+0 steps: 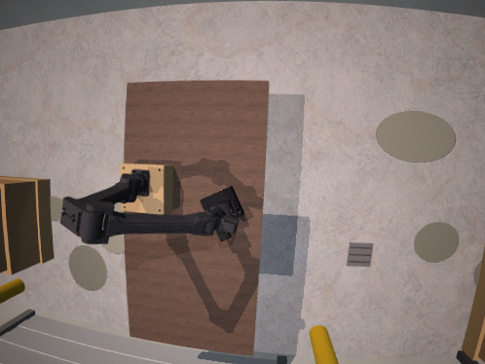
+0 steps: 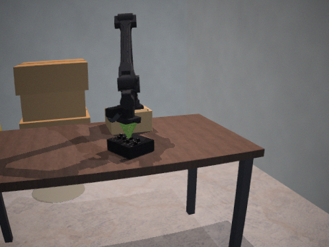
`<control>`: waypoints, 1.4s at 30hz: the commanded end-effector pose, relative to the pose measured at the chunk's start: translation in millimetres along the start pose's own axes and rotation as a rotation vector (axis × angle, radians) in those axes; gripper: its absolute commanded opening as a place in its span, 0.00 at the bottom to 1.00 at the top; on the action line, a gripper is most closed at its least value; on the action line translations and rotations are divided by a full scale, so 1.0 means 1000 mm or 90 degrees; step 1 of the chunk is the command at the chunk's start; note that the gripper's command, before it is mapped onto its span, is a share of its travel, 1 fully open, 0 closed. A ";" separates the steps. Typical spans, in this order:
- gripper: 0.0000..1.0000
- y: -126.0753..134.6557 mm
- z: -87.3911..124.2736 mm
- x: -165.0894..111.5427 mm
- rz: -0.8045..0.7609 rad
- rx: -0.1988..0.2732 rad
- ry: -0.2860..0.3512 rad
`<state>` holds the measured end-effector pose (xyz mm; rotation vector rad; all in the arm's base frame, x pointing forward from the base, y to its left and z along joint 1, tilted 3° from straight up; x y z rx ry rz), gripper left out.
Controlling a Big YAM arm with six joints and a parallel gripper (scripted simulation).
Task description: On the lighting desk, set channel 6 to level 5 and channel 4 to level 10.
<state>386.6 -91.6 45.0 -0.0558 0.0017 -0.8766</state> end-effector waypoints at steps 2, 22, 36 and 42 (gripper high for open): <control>0.00 0.007 0.004 -0.008 0.006 0.008 -0.006; 0.00 0.008 0.003 -0.011 0.006 0.007 -0.003; 0.00 0.008 0.003 -0.011 0.006 0.007 -0.003; 0.00 0.008 0.003 -0.011 0.006 0.007 -0.003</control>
Point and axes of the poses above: the point where the finger pads meet when closed, its own z axis back along the fingers, its own y axis across the jaws, x = y × z, the point moved 9 cm from there along z, back along the fingers, and after that the axes turned 11 degrees about z, right-handed, at the moved point
